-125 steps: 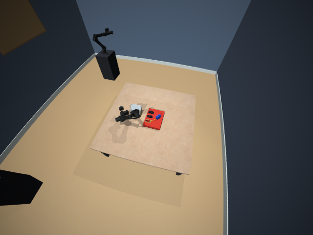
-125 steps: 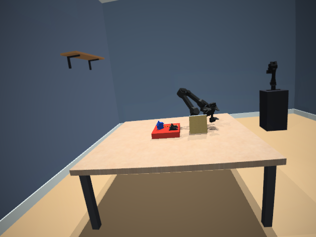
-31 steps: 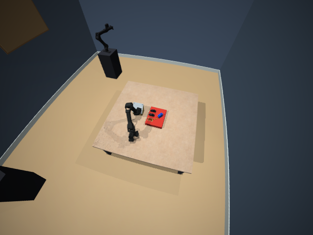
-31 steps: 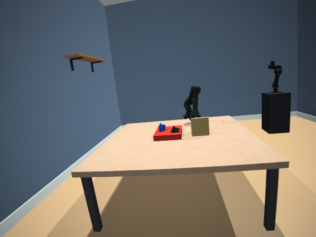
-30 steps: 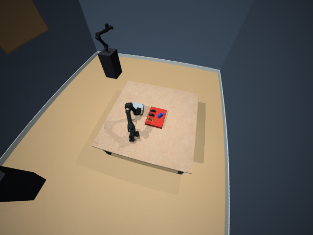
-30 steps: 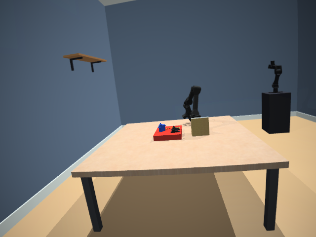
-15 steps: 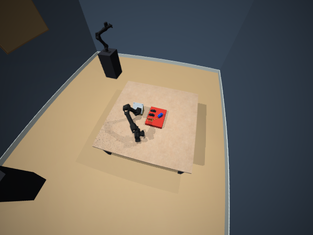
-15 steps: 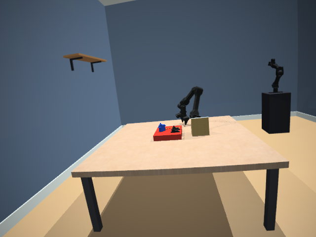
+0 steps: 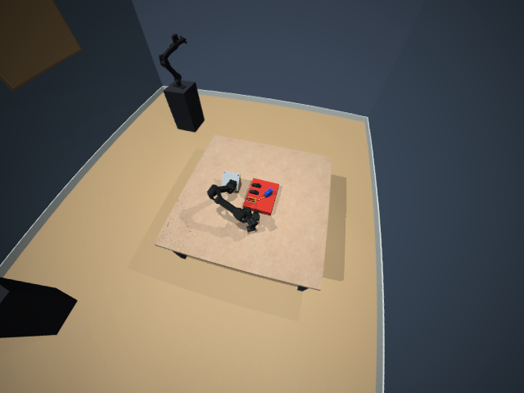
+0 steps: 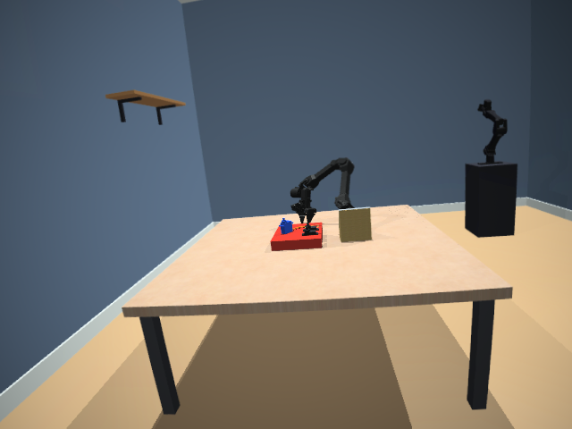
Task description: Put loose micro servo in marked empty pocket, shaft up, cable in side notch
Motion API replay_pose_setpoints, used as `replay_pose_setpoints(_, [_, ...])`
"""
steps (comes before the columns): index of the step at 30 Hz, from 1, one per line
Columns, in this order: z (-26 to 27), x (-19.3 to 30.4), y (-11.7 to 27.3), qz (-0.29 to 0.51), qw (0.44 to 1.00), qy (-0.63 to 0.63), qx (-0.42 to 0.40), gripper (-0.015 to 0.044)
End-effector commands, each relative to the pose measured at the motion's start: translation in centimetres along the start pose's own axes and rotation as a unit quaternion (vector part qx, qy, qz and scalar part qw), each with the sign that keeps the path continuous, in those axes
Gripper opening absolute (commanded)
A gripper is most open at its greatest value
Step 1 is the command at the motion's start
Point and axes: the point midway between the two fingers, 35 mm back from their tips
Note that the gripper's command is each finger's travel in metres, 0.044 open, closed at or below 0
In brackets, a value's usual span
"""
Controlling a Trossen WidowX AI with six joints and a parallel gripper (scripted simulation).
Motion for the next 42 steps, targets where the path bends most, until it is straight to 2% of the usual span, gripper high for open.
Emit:
replay_pose_setpoints(1, [2.9, -5.3, 0.4, -0.004, 0.999, 0.034, -0.037, 0.044])
replay_pose_setpoints(11, [11.3, -14.3, 3.0, 0.038, 0.99, 0.118, -0.062, 0.044])
replay_pose_setpoints(22, [21.6, -19.7, 7.5, 0.086, 0.974, 0.208, 0.019, 0.044])
replay_pose_setpoints(28, [21.7, -19.7, 7.5, 0.086, 0.974, 0.209, 0.021, 0.044])
replay_pose_setpoints(35, [21.5, -19.4, 5.2, 0.086, 0.974, 0.209, 0.022, 0.044])
replay_pose_setpoints(42, [21.5, -19.3, 4.7, 0.086, 0.974, 0.209, 0.022, 0.044])
Point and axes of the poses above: the point midway between the two fingers, 35 mm back from their tips, its own y axis back along the fingers, its own z axis across the jaws, x = y × z, and after that the axes turned 1 degree about -y, right-handed
